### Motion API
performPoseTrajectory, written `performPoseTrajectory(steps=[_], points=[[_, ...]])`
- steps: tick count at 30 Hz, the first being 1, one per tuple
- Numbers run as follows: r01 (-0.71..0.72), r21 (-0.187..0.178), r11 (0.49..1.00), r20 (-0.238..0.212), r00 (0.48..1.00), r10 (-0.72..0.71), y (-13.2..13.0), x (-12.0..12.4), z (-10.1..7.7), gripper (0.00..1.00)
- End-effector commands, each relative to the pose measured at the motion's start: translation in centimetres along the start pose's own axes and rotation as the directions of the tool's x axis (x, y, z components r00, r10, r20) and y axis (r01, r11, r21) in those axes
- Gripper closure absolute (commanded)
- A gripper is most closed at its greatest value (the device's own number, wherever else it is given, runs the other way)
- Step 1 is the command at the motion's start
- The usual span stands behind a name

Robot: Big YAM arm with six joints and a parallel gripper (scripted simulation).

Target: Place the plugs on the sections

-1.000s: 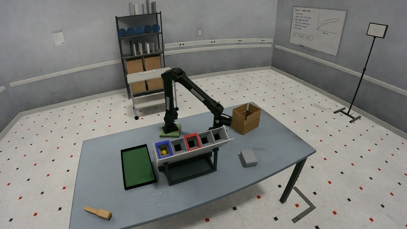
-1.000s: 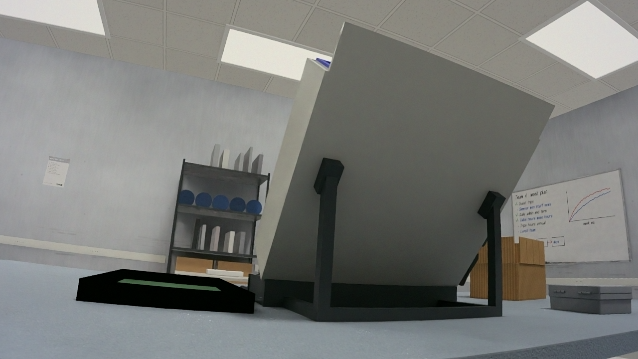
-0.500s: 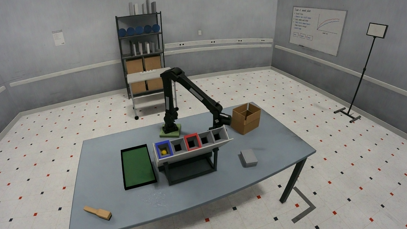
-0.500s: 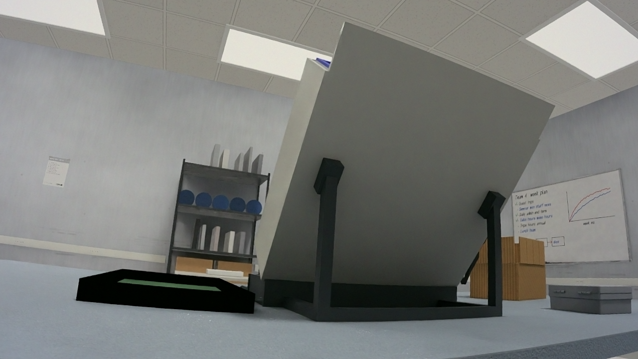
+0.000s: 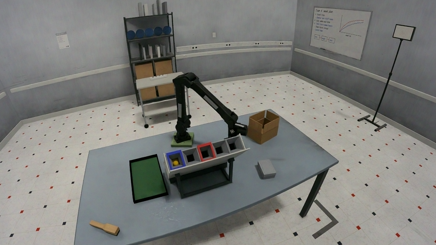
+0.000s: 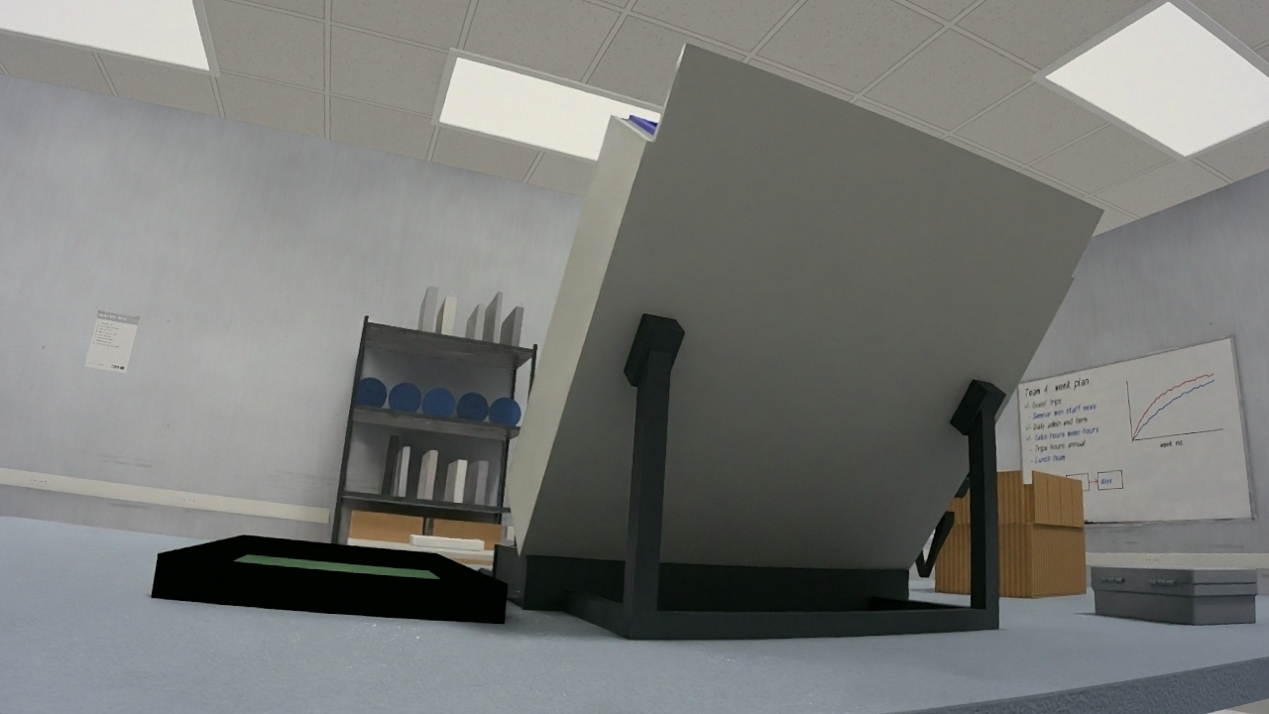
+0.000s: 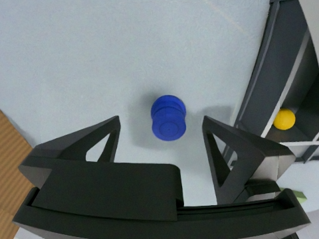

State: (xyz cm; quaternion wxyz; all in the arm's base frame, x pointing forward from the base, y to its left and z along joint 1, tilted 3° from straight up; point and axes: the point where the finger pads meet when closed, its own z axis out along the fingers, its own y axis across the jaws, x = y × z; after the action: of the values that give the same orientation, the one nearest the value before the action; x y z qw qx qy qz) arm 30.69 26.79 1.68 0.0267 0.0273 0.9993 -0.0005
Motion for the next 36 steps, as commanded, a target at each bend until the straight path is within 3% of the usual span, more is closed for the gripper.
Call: performPoseTrajectory(steps=[1, 17, 18, 36], points=[[-0.002, 0.004, 1.000, 0.000, 1.000, 0.002, -0.27, -0.26, 0.80, 0.13], [-0.001, -0.016, 1.000, 0.017, 1.000, 0.001, -0.72, -0.15, 1.63, 0.13], [-0.004, -0.023, 1.000, 0.025, 1.000, 0.005, -0.09, -0.33, 0.70, 1.00], [-0.005, -0.024, 1.000, 0.026, 1.000, 0.005, -0.20, -0.30, 0.79, 1.00]])
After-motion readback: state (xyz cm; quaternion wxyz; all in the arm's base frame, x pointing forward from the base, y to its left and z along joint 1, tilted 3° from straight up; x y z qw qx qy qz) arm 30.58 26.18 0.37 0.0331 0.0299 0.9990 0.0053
